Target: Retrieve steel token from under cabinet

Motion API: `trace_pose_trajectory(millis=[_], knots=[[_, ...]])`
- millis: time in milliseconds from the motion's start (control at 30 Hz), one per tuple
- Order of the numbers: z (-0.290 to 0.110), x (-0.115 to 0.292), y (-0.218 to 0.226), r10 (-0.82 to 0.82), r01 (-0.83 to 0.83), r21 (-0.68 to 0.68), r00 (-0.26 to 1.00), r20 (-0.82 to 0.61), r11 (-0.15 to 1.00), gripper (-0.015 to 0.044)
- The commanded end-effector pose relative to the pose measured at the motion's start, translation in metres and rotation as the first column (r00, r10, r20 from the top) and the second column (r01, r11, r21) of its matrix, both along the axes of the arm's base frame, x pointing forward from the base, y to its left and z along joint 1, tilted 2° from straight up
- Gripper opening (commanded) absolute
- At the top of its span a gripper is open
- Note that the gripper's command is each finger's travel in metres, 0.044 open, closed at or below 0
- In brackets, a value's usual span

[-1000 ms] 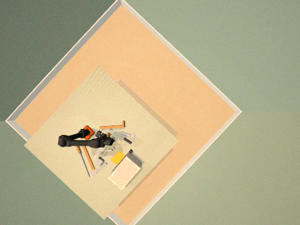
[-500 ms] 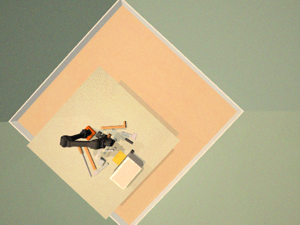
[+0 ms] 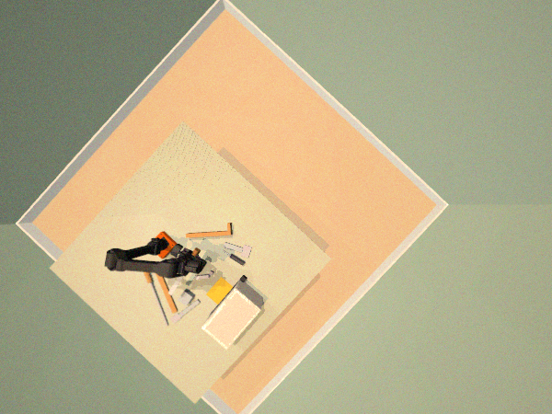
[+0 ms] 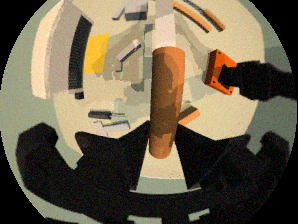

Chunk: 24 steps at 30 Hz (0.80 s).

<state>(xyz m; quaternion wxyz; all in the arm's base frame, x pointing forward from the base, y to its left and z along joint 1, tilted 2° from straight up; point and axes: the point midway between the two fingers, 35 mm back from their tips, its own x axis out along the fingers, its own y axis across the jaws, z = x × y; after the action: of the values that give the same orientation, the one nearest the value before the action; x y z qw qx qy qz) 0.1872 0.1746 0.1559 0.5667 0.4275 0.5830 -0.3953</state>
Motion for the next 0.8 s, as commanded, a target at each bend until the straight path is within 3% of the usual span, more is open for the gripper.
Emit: trace_pose_trajectory(millis=[0, 767], knots=[[0.0007, -0.0012, -0.0055, 0.001, -0.001, -0.005, 1.000, 0.005, 1.000, 0.0000], [0.0008, -0.0011, -0.0032, -0.172, 0.172, -0.004, 0.985, -0.003, 0.985, 0.0000]])
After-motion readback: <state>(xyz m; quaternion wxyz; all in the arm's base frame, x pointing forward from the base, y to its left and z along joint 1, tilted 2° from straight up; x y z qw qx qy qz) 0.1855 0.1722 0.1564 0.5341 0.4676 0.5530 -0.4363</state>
